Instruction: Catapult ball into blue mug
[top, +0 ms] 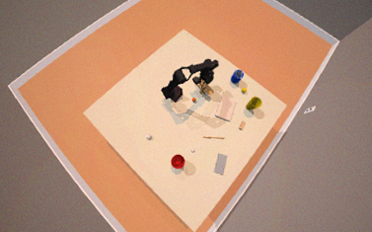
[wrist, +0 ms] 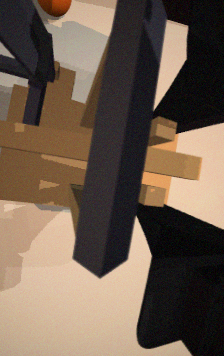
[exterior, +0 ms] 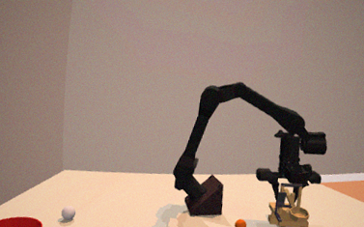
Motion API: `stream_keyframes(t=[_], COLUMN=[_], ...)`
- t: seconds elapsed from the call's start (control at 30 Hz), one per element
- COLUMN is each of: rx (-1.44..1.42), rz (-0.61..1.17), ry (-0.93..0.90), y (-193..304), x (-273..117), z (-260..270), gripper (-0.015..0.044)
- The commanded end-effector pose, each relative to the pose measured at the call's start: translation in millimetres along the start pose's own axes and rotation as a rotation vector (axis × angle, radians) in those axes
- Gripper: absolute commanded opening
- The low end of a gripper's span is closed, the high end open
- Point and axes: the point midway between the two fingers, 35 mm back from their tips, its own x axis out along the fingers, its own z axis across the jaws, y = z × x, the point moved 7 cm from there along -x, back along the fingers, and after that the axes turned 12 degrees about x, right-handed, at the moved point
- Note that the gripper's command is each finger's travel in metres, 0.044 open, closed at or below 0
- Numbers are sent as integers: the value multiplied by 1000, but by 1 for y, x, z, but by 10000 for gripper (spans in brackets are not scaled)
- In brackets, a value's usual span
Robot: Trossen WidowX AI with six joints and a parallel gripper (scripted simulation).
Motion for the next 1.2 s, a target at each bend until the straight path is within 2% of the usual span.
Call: stream_keyframes(t=[0.0,0.57,1.03,1.13,1.17], rx=[-2,-1,-1,-2,-3], rz=[-8,-1,-1,0,0], ry=[-10,0,0,1,1], y=[-1,0,0,0,1], x=[3,19,17,-15,-30], z=[0,0,0,4,4], gripper=[0,0,367,440,440])
